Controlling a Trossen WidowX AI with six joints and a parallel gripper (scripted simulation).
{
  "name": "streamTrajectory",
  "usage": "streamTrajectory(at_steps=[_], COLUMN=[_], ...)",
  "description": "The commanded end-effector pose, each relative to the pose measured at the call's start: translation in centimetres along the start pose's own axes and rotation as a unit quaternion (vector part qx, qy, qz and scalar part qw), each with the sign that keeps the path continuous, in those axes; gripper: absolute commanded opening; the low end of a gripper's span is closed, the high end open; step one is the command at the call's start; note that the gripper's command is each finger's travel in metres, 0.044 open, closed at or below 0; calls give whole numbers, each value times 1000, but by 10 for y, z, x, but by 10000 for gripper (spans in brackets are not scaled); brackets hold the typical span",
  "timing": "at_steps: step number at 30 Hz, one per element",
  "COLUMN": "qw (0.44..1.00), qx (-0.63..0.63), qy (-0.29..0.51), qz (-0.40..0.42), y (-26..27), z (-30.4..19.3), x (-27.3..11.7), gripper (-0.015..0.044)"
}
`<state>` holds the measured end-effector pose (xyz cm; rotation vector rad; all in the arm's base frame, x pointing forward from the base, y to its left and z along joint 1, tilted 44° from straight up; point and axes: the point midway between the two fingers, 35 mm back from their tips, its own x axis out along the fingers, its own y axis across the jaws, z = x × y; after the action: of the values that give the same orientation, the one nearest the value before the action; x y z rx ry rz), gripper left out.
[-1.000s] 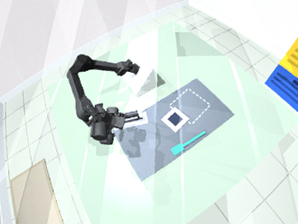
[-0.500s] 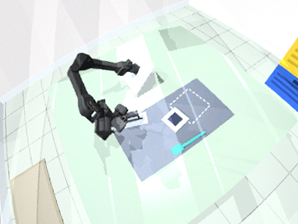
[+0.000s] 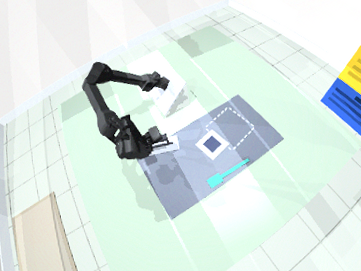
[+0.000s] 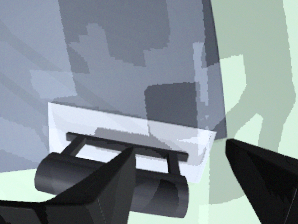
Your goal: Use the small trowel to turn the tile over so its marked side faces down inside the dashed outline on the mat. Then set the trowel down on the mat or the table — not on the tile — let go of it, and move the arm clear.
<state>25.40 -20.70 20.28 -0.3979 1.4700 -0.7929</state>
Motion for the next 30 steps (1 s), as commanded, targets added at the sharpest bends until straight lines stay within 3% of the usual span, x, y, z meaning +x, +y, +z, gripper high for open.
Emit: streamTrajectory(at_steps=[1,15,30], qw=[998,954,846], qx=[60,298,534], qy=[0,1,0], qz=[-1,-2,-3], y=[4,19,35], z=[-4,-14,-26], x=[-2,-6,-9], gripper=[270,270,270])
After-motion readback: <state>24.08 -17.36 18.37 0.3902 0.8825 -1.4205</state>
